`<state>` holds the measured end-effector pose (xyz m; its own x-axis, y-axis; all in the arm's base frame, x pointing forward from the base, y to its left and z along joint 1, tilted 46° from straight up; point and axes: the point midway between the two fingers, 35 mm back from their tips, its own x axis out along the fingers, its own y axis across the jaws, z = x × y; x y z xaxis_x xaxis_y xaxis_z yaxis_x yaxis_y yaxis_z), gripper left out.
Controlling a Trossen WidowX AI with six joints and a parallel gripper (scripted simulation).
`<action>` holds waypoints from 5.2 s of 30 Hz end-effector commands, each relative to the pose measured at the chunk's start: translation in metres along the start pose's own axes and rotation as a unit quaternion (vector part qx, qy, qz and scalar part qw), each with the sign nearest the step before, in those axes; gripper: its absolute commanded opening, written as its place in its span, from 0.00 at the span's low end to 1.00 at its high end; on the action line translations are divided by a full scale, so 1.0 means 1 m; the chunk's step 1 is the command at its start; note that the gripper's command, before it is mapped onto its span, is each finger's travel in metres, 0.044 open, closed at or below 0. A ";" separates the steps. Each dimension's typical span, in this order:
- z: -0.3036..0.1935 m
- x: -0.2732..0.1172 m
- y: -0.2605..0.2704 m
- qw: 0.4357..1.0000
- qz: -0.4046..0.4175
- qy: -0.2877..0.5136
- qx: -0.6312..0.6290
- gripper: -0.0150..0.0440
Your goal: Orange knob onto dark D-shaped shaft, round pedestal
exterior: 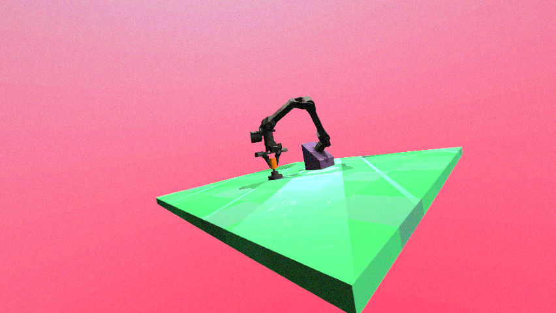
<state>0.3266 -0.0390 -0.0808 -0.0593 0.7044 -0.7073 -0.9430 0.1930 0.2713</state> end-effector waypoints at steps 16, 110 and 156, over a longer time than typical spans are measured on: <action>0.001 -0.005 -0.004 0.999 -0.002 -0.001 -0.045 0.25; 0.000 -0.003 -0.004 0.978 -0.002 0.000 -0.209 0.25; 0.001 -0.004 -0.003 0.978 -0.002 0.000 -0.209 0.25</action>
<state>0.3288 -0.0409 -0.0796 -0.0601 0.7064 -0.7053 -0.9947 -0.1014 -0.0167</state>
